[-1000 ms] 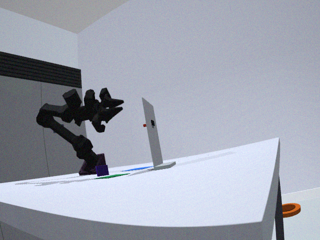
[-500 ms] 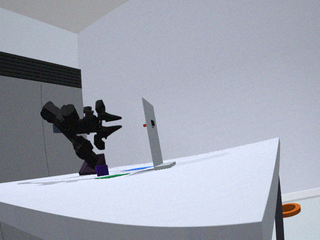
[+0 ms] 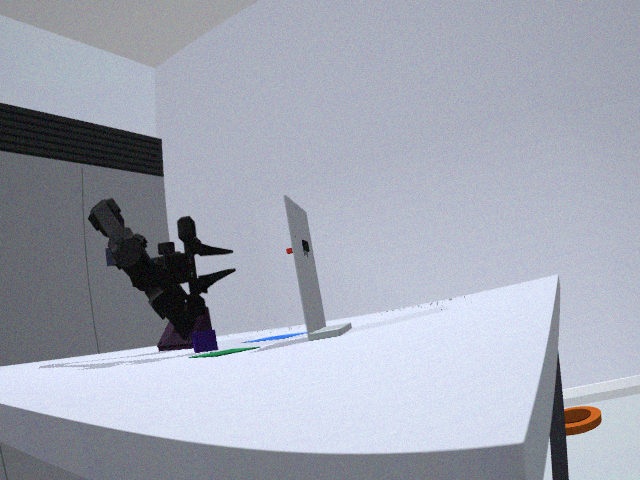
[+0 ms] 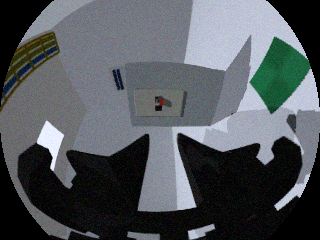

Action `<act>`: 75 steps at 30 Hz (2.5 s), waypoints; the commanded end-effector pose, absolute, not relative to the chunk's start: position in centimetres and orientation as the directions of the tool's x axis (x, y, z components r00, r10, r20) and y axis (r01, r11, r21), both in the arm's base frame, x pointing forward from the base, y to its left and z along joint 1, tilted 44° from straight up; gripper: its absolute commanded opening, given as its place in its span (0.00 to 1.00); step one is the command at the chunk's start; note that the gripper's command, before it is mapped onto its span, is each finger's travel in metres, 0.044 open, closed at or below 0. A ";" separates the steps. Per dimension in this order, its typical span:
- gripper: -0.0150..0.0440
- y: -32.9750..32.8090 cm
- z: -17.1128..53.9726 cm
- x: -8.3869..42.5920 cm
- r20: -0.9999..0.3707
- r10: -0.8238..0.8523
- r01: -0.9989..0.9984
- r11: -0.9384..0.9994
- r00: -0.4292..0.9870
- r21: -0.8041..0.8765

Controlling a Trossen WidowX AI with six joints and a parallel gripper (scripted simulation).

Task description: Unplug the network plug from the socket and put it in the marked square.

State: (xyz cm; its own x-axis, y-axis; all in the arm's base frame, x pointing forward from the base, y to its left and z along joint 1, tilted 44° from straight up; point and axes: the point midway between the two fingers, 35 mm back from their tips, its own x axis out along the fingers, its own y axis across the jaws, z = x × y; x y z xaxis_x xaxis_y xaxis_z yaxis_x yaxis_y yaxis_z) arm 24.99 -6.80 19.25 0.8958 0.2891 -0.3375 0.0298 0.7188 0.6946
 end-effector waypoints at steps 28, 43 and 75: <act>0.52 -6.0 18.0 31.5 -0.332 0.300 0.033 0.695 0.895 0.718; 0.52 -5.9 17.7 33.6 -0.332 0.300 0.033 0.695 0.894 0.718; 0.34 -5.3 17.1 36.5 -0.328 0.300 0.031 0.693 0.896 0.720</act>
State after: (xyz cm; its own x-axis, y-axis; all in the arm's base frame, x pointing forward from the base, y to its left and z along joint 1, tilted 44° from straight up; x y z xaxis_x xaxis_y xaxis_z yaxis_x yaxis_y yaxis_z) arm 36.47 -5.22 17.17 0.8943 0.3055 -0.3268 0.0245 0.6959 0.7177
